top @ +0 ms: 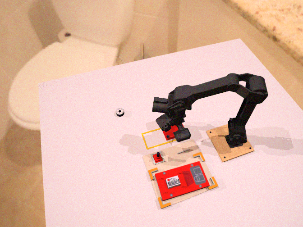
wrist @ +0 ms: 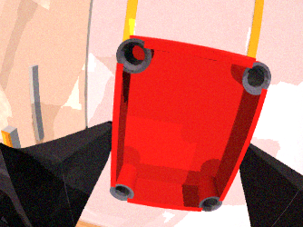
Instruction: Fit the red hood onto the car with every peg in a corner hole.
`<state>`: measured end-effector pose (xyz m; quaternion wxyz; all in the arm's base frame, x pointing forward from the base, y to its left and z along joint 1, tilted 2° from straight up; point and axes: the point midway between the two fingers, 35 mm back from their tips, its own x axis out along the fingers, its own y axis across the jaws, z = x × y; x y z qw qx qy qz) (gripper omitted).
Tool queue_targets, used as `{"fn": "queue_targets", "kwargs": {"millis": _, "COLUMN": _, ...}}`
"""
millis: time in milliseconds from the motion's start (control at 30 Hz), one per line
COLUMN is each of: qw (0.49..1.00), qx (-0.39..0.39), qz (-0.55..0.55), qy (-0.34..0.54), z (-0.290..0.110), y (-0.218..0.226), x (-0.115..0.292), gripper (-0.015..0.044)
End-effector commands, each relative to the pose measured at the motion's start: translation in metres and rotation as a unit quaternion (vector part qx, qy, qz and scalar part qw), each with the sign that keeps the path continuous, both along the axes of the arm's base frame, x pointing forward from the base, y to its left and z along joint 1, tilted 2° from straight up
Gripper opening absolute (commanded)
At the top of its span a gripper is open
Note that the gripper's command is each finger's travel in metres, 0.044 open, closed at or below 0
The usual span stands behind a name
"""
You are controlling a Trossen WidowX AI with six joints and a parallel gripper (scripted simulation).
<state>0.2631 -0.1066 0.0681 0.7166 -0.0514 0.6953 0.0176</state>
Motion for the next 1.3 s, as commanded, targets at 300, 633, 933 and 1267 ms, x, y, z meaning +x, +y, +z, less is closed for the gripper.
{"fn": "queue_targets", "kwargs": {"millis": 300, "qw": 1.000, "qx": 0.001, "qz": 0.000, "qy": 0.002, "z": -0.010, "y": 0.000, "x": -0.002, "gripper": 0.0131}}
{"fn": "queue_targets", "kwargs": {"millis": 633, "qw": 1.000, "qx": 0.001, "qz": 0.000, "qy": 0.002, "z": -0.010, "y": 0.000, "x": -0.002, "gripper": 0.0394}}
{"fn": "queue_targets", "kwargs": {"millis": 933, "qw": 1.000, "qx": 0.001, "qz": 0.000, "qy": 0.000, "z": 0.018, "y": 0.000, "x": 0.000, "gripper": 0.0440}}
{"fn": "queue_targets", "kwargs": {"millis": 1267, "qw": 1.000, "qx": -0.003, "qz": 0.001, "qy": -0.007, "z": 0.064, "y": 0.002, "x": -0.002, "gripper": 0.0440}}
